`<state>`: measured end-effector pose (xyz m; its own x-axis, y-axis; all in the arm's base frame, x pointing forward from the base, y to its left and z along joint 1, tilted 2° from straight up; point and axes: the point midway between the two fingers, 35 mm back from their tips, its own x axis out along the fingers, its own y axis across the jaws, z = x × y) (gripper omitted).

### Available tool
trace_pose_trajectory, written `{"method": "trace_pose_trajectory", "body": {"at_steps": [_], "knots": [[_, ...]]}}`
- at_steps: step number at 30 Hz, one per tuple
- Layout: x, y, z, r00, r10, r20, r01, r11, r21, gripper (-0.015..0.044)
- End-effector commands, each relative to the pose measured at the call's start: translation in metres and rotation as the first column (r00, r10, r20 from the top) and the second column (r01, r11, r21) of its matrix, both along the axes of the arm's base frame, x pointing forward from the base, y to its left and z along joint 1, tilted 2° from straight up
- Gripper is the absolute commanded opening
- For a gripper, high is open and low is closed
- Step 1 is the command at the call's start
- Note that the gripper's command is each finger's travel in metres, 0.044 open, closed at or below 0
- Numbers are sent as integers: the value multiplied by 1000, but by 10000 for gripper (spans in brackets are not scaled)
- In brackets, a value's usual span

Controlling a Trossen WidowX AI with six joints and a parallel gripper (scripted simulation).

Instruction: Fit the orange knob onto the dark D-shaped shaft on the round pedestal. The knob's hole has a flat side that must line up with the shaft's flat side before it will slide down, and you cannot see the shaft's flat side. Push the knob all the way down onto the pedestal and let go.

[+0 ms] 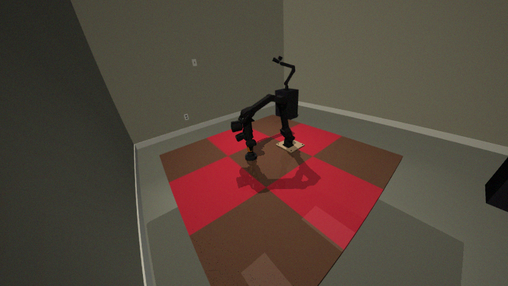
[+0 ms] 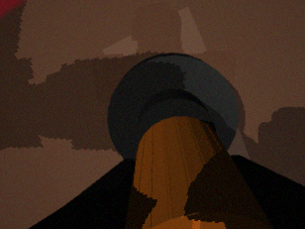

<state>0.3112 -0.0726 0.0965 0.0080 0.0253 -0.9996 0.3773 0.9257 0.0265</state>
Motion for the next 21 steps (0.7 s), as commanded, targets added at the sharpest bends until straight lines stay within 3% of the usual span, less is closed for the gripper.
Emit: {"method": "trace_pose_trajectory", "body": {"at_steps": [1, 7, 21], "knots": [[-1, 0, 3, 1000, -30, 4, 30, 1000, -3, 0], [-1, 0, 3, 977, -213, 0, 213, 977, -1, 0], [5, -2, 1, 977, -213, 0, 213, 977, -1, 0]]}}
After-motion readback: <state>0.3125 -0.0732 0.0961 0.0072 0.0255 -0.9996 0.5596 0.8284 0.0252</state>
